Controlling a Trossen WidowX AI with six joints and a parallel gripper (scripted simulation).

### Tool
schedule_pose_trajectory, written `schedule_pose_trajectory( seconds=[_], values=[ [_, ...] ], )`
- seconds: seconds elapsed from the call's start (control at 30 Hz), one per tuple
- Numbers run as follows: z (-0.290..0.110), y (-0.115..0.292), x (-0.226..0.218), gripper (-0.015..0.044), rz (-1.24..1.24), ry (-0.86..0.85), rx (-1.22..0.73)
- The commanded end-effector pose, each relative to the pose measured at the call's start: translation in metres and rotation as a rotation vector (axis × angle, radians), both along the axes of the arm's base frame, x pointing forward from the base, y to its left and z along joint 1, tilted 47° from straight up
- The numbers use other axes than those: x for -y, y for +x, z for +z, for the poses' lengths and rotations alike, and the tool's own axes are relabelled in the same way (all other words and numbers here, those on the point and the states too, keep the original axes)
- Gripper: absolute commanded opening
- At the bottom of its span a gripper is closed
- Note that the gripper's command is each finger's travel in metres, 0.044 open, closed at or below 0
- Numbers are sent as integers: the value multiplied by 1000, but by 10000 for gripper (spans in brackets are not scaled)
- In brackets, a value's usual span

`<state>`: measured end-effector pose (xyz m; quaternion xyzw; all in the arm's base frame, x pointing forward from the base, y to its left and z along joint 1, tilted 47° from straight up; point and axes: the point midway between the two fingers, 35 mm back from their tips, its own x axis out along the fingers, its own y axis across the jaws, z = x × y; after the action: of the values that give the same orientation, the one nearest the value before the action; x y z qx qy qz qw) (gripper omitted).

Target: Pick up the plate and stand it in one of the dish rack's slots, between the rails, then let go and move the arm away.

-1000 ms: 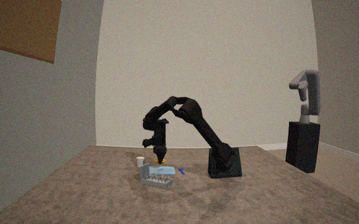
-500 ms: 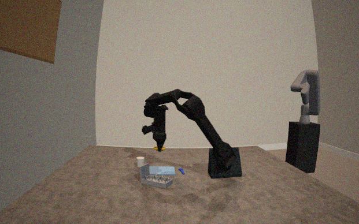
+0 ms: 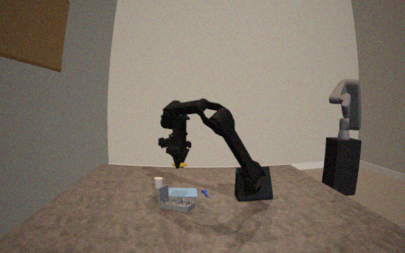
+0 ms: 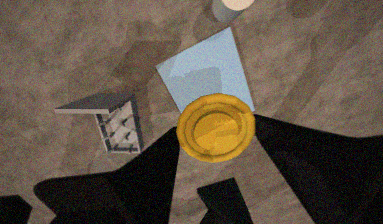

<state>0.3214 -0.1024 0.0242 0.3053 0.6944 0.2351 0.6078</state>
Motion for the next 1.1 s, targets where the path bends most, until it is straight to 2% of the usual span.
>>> schedule_pose_trajectory(
  seconds=[0.0, 1.07],
  values=[
    [16, -5, -12, 0, -106, -16, -113],
    [111, -53, -97, 0, -891, -105, -884]
  ],
)
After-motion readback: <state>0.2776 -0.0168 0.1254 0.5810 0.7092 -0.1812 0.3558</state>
